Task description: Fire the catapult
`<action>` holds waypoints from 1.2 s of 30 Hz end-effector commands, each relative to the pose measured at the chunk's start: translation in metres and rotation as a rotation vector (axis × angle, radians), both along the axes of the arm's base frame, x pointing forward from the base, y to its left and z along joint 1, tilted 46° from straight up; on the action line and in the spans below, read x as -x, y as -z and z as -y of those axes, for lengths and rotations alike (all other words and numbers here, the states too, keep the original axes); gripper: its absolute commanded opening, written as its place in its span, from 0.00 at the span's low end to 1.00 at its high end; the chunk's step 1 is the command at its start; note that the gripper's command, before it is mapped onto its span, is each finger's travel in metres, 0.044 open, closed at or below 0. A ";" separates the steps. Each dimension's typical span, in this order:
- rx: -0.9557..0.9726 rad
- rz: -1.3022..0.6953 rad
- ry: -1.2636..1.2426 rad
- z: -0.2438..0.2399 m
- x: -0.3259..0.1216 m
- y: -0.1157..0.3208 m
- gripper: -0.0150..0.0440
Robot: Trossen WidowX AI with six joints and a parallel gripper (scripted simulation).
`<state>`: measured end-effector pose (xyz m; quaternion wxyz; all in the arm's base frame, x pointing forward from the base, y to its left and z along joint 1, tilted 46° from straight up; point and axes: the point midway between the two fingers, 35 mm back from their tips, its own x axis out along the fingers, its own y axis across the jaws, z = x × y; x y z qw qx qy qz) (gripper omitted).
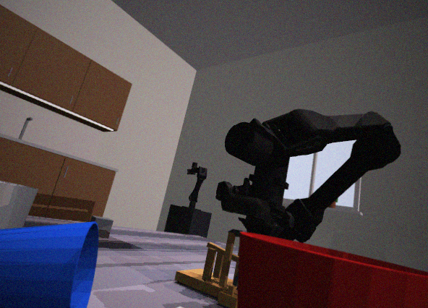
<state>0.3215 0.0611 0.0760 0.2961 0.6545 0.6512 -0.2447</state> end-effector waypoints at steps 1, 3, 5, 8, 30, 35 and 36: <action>-0.010 -0.003 -0.006 -0.009 0.001 0.003 0.25; -0.010 -0.003 -0.006 -0.011 0.001 0.005 0.25; -0.001 0.002 0.000 -0.005 -0.001 0.004 0.25; -0.001 0.002 0.000 -0.005 -0.001 0.004 0.25; -0.007 -0.034 0.032 0.054 0.004 -0.079 1.00; -0.010 -0.028 0.041 0.059 0.003 -0.081 1.00; -0.009 -0.028 0.039 0.064 0.002 -0.073 1.00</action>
